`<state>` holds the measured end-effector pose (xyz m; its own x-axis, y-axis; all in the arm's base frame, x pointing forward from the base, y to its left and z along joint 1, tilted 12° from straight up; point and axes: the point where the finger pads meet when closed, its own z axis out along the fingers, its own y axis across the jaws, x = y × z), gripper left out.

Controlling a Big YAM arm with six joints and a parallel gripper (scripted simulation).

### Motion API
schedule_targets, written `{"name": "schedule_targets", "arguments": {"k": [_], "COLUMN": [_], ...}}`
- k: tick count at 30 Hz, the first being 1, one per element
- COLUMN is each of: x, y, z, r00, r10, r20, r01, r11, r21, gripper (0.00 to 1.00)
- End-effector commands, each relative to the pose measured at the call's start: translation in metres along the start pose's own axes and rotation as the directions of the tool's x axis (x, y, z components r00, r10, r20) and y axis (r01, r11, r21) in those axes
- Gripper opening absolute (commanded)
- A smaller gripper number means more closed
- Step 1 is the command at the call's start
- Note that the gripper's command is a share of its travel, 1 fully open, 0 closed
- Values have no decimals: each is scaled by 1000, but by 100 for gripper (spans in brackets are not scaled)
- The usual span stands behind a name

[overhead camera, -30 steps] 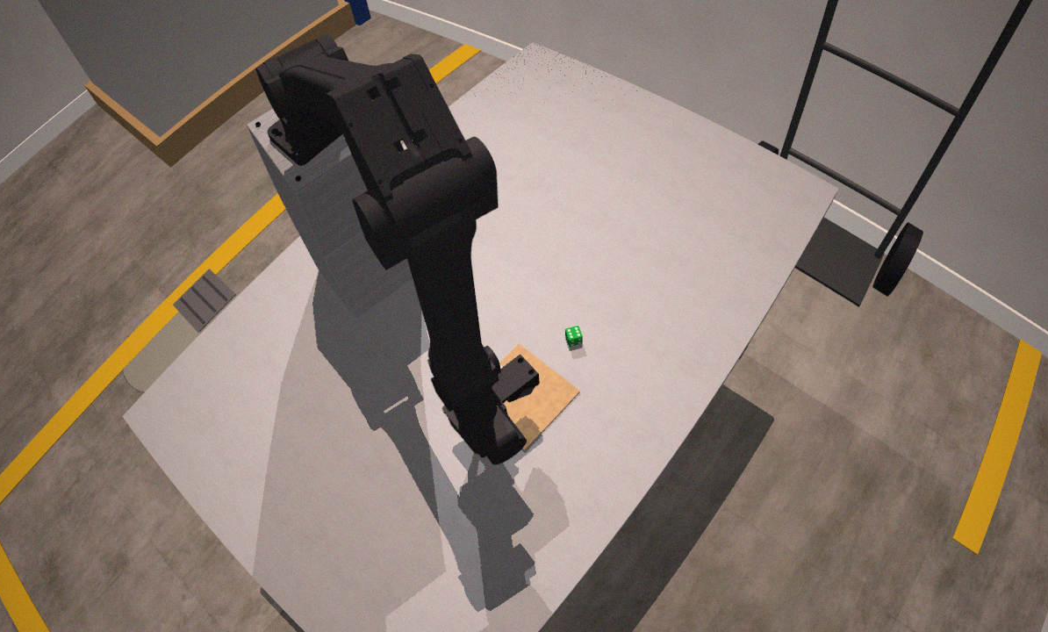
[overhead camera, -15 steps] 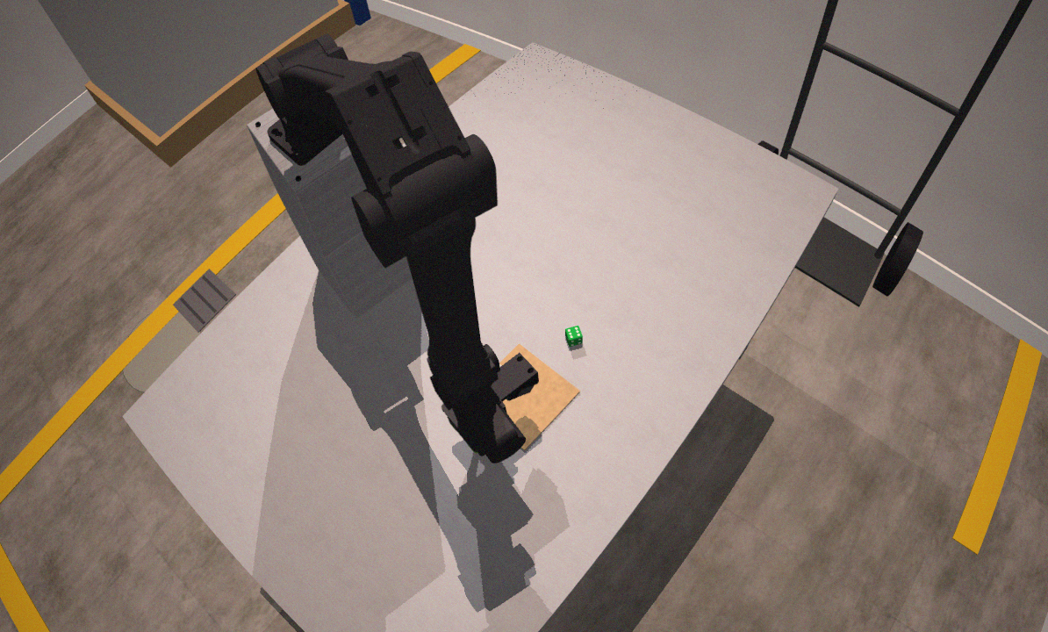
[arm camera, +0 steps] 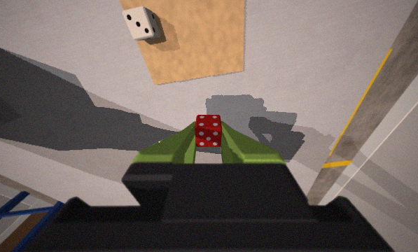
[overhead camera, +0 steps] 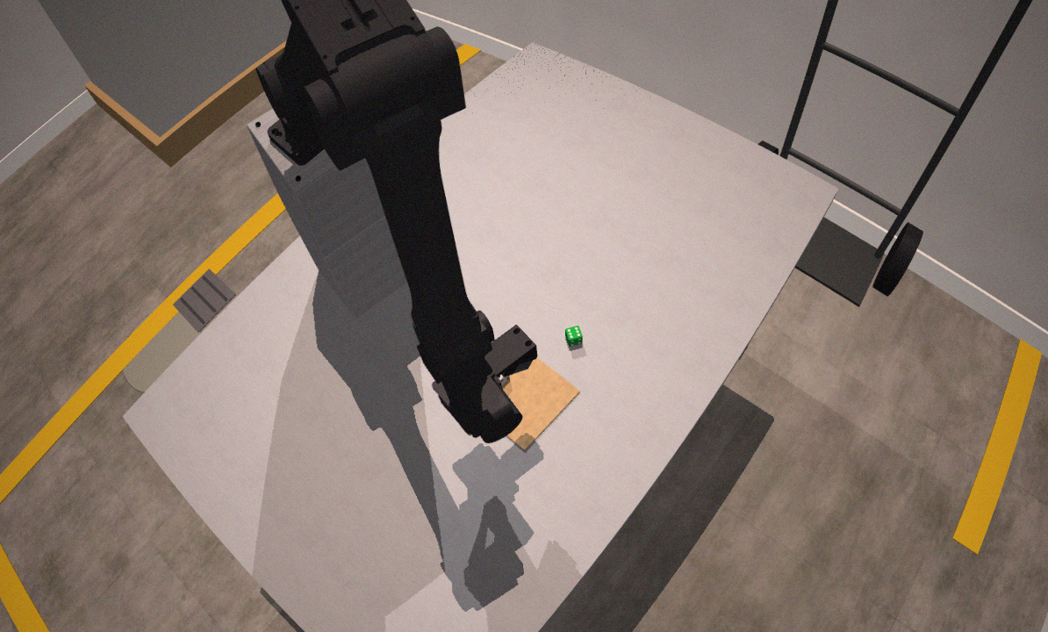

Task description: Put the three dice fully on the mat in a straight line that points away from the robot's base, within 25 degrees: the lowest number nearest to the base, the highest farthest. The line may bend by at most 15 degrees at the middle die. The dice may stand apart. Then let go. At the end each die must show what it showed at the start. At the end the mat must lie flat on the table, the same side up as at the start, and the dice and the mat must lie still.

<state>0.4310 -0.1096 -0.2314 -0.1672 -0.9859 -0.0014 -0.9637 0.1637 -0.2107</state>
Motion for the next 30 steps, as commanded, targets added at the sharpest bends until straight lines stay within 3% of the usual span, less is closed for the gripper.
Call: {"name": "schedule_targets", "arguments": {"k": [1, 2, 3, 6, 22, 30], "x": [3, 3, 2, 2, -11, -35], "y": [-4, -4, 10, 13, 4, 0], "z": [-17, -19, -9, -7, -10, -17], "r00": [1000, 1000, 1000, 1000, 997, 916], "r10": [-1, -1, 0, -1, 81, 401], "r20": [3, 3, 6, 7, 4, 10], "r01": [1, 1, 0, 1, -81, -402], "r11": [1000, 1000, 1000, 999, 997, 916], "r21": [6, 6, -26, -33, -6, 15], "gripper": [20, 20, 20, 20, 20, 20]}}
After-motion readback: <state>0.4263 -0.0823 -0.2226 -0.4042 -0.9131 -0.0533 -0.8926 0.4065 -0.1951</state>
